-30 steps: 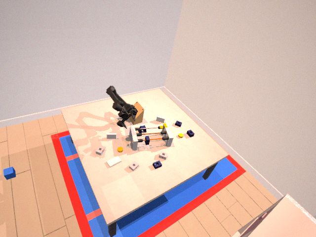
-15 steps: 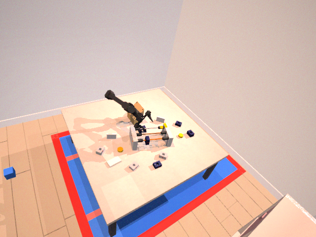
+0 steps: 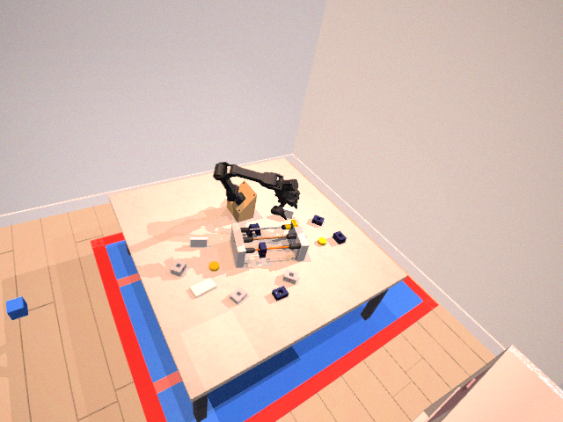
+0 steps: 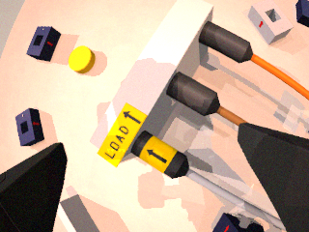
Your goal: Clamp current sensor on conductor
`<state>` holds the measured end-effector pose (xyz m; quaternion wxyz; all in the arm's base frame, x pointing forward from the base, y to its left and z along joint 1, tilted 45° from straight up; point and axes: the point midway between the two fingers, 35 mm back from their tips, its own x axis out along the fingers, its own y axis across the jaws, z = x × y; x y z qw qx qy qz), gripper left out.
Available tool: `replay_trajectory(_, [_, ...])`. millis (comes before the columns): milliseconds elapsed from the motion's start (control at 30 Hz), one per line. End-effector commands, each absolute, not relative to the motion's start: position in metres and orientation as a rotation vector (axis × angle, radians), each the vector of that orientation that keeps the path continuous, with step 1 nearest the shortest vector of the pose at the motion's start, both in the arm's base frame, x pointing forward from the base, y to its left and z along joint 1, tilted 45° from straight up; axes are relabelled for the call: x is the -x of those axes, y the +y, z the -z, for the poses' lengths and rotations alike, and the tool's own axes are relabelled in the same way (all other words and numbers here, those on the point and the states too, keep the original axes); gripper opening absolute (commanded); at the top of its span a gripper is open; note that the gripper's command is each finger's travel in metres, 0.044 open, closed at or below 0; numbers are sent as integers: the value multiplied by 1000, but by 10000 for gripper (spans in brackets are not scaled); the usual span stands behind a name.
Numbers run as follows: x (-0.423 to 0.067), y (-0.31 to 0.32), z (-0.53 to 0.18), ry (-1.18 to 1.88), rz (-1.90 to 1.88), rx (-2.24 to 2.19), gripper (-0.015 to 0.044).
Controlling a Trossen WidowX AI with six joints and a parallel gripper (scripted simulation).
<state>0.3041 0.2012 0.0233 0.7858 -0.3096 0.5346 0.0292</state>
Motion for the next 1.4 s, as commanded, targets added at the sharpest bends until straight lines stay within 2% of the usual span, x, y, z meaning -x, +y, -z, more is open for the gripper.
replay_trajectory(0, [-275, 216, 12, 1218, -36, 950, 440])
replay_trajectory(733, [-269, 216, 16, 1227, -21, 993, 440])
replay_trajectory(900, [-254, 141, -7, 1312, 252, 791, 440])
replay_trajectory(1100, [-211, 50, -34, 1363, 638, 528, 440])
replay_trajectory(1367, [-205, 40, -35, 1364, 681, 500, 440])
